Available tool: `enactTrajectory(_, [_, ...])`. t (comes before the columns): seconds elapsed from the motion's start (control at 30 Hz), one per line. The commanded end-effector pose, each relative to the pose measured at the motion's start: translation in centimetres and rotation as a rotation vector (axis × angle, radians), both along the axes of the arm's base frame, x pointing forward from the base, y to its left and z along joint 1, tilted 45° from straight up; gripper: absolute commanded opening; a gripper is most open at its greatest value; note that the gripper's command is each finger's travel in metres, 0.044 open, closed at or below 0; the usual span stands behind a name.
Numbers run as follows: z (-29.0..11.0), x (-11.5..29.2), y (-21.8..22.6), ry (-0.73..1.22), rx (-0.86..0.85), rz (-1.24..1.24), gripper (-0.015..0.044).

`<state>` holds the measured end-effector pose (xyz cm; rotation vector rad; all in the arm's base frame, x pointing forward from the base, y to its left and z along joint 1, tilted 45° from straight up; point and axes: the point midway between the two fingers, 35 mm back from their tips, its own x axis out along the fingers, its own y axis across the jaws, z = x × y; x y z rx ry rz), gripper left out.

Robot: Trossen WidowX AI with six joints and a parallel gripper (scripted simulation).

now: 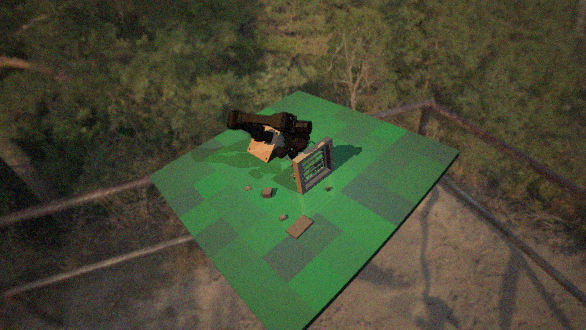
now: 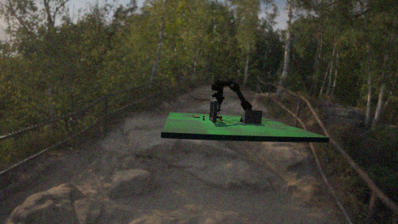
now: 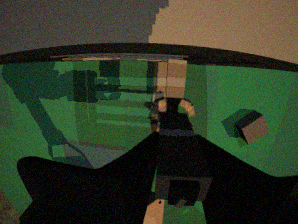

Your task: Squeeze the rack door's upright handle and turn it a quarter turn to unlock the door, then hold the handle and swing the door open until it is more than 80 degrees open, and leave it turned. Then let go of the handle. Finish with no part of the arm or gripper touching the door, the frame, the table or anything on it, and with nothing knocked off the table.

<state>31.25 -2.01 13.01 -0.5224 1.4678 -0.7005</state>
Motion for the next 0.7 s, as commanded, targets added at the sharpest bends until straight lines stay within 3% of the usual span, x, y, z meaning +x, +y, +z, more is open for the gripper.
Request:
enactTrajectory(0.0, [-0.06,-0.02,-0.07,-0.045,-0.005,-0.049,0.0017])
enactTrajectory(0.67, [-0.06,-0.02,-0.07,-0.741,-0.036,-0.746,0.0017])
